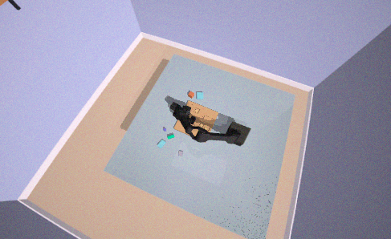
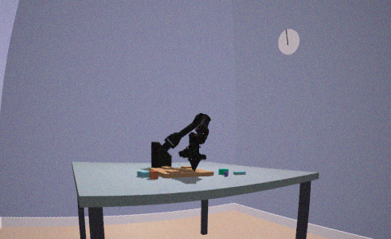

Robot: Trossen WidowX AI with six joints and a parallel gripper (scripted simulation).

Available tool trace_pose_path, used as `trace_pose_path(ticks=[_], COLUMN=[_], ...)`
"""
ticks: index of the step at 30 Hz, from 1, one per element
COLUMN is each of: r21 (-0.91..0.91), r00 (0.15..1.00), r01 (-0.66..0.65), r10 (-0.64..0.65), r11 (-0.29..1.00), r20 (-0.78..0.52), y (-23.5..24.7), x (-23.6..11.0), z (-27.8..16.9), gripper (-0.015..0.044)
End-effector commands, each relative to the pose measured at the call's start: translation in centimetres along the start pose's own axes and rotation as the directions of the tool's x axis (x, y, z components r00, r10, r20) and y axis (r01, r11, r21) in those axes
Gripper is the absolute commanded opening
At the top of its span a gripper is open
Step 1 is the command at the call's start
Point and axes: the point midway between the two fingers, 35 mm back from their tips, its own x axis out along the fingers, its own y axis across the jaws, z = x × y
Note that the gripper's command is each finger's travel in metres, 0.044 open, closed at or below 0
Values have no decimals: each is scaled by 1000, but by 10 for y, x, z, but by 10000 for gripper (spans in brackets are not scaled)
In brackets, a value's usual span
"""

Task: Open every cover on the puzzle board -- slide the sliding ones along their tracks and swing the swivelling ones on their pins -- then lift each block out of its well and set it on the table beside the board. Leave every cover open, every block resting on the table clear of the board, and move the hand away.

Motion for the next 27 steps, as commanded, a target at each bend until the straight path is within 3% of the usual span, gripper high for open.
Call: trace_pose_path(ticks=[1,27], r21=[-5,-5], r00=[1000,1000], r01=[-2,-2], r10=[2,2], r11=[1000,1000], r20=[4,6], y=[2,3], x=[-4,-38], z=[1,3], gripper=[0,0])
